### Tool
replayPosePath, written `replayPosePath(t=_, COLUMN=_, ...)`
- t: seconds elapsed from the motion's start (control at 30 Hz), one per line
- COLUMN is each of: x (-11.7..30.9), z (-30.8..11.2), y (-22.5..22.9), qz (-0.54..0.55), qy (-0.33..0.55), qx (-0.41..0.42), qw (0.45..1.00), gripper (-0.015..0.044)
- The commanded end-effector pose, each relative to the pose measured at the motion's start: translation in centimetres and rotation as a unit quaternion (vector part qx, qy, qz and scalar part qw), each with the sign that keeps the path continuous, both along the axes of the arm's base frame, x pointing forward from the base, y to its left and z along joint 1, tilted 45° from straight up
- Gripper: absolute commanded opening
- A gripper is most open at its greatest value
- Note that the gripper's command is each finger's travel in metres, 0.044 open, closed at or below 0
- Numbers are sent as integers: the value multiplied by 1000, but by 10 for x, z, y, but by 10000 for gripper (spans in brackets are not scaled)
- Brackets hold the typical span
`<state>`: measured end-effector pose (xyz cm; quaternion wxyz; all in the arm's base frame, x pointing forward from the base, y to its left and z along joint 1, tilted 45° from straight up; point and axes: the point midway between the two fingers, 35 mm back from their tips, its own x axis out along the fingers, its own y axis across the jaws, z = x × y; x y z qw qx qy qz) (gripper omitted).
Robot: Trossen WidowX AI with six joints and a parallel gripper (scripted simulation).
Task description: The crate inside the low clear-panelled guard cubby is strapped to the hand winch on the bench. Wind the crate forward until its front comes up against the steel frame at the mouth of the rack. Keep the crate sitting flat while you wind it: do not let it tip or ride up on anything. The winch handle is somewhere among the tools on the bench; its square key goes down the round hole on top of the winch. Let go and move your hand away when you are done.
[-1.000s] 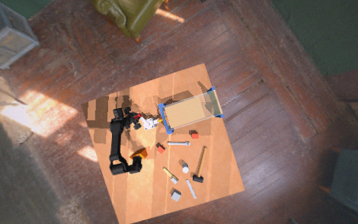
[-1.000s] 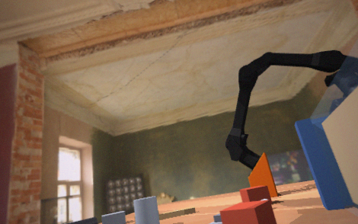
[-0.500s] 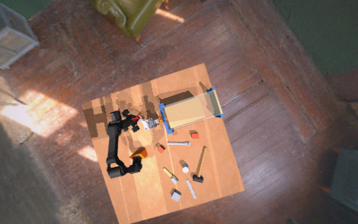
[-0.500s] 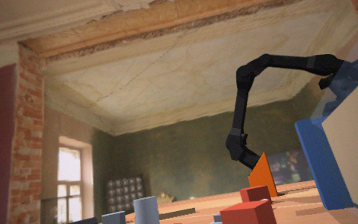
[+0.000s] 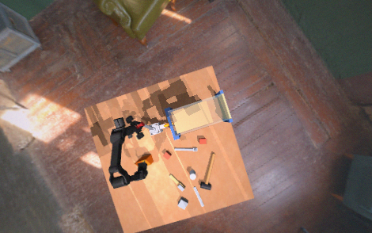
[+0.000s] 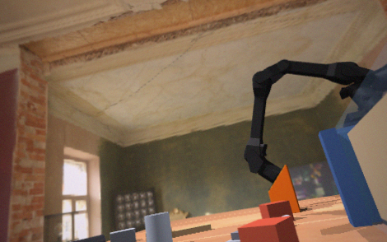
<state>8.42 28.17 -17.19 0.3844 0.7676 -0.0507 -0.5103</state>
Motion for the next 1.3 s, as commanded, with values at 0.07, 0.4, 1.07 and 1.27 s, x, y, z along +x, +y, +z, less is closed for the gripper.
replayPosePath(t=0.07, x=-13, z=7, y=-15, qz=-2, qy=11, qx=-15, qw=1000, gripper=0)
replayPosePath(t=0.4, x=-17, z=15, y=-24, qz=-2, qy=11, qx=-15, qw=1000, gripper=0)
replayPosePath(t=1.07, x=-22, z=31, y=-43, qz=-2, qy=12, qx=-17, qw=1000, gripper=0)
replayPosePath(t=1.27, x=-22, z=36, y=-49, qz=-2, qy=12, qx=-17, qw=1000, gripper=0)
